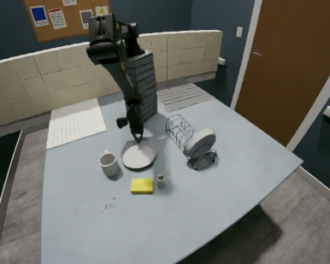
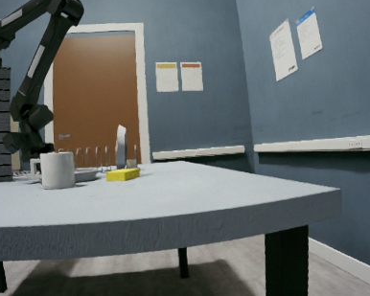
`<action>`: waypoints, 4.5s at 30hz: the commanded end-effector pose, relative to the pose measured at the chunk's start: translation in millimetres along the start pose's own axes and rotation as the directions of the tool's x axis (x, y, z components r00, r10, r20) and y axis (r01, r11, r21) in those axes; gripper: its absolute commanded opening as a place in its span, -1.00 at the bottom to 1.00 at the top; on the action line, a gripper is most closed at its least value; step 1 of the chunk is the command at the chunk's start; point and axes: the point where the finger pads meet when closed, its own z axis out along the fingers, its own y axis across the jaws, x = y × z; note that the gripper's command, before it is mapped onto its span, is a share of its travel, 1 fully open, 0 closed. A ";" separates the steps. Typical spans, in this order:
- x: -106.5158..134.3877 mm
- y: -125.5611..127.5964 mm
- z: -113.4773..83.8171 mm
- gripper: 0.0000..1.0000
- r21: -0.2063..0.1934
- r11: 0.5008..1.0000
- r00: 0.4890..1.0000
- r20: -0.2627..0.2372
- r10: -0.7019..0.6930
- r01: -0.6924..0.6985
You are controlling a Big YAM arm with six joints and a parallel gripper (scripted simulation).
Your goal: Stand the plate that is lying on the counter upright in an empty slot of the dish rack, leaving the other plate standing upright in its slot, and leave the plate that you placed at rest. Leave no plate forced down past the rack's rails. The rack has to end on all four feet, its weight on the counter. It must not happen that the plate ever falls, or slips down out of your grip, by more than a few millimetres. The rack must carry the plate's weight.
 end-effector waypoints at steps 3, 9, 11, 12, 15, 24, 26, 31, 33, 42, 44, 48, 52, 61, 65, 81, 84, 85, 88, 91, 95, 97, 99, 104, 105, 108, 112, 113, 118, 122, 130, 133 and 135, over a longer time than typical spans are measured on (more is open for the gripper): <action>-3.0 -4.6 1.0 -1.00 0.008 1.000 1.000 0.003 0.002 -0.002; -3.0 -4.6 1.0 -1.00 0.008 1.000 1.000 0.003 0.002 -0.002; -3.0 -4.6 1.0 -1.00 0.008 1.000 1.000 0.003 0.002 -0.002; -3.0 -4.6 1.0 -1.00 0.008 1.000 1.000 0.003 0.002 -0.002; -3.0 -4.6 1.0 -1.00 0.008 1.000 1.000 0.003 0.002 -0.002; -3.0 -4.6 1.0 -1.00 0.008 1.000 1.000 0.003 0.002 -0.002; -3.0 -4.6 1.0 -1.00 0.008 1.000 1.000 0.003 0.002 -0.002; -3.0 -4.3 0.8 -1.00 0.009 1.000 1.000 0.003 0.002 -0.002; -3.0 -3.7 0.4 -1.00 0.012 1.000 1.000 0.002 0.002 -0.002; -3.0 4.7 -4.9 -1.00 0.011 1.000 1.000 0.003 0.004 -0.004; -2.4 2.8 -7.0 -1.00 0.020 1.000 1.000 0.002 0.004 -0.004; -1.7 0.4 -9.5 -1.00 0.030 1.000 1.000 0.001 0.004 -0.004; -0.1 -2.1 -13.6 -1.00 0.049 0.999 1.000 -0.001 0.005 -0.005; 2.2 1.6 -17.9 -1.00 0.084 0.996 1.000 -0.003 0.002 -0.001; 1.9 5.7 -16.7 -1.00 0.087 0.996 1.000 -0.002 0.002 -0.002; 0.8 17.6 -25.5 -1.00 0.176 0.984 1.000 0.000 0.005 -0.005; 2.3 24.1 -26.0 -1.00 0.193 0.981 1.000 -0.001 0.000 0.000; 2.3 27.6 -25.2 -1.00 0.197 0.980 1.000 0.000 0.000 0.000; 2.2 33.5 -26.1 -1.00 0.218 0.976 1.000 0.000 0.001 -0.001; 1.9 36.6 -29.2 -1.00 0.246 0.969 1.000 0.001 0.002 -0.002; 2.3 41.2 -33.5 -1.00 0.285 0.958 1.000 0.001 0.000 0.000; 2.3 41.2 -33.5 -1.00 0.285 0.958 1.000 0.001 0.000 0.000; 0.9 43.5 -35.4 -1.00 0.306 0.952 1.000 0.003 0.004 -0.005; 2.4 50.2 -40.6 -1.00 0.358 0.934 1.000 0.001 0.000 -0.001; 1.9 51.5 -41.7 -1.00 0.368 0.930 1.000 0.002 0.001 -0.002; 1.9 55.9 -44.7 -1.00 0.401 0.916 1.000 0.002 0.001 -0.002; 2.1 62.1 -48.8 -1.00 0.444 0.896 1.000 0.002 0.001 -0.002; 2.1 62.1 -48.8 -1.00 0.444 0.896 1.000 0.002 0.001 -0.002; 2.2 68.7 -52.6 -1.00 0.488 0.873 1.000 0.003 0.000 -0.001; 2.0 70.4 -56.3 -1.00 0.541 0.841 1.000 0.003 0.001 -0.003; 2.8 77.6 -64.2 -1.00 0.624 0.781 1.000 0.003 -0.001 -0.001; 1.8 73.9 -64.8 -1.00 0.656 0.755 1.000 0.004 0.002 -0.004; 2.7 85.7 -68.3 -1.00 0.665 0.747 1.000 0.003 0.000 -0.002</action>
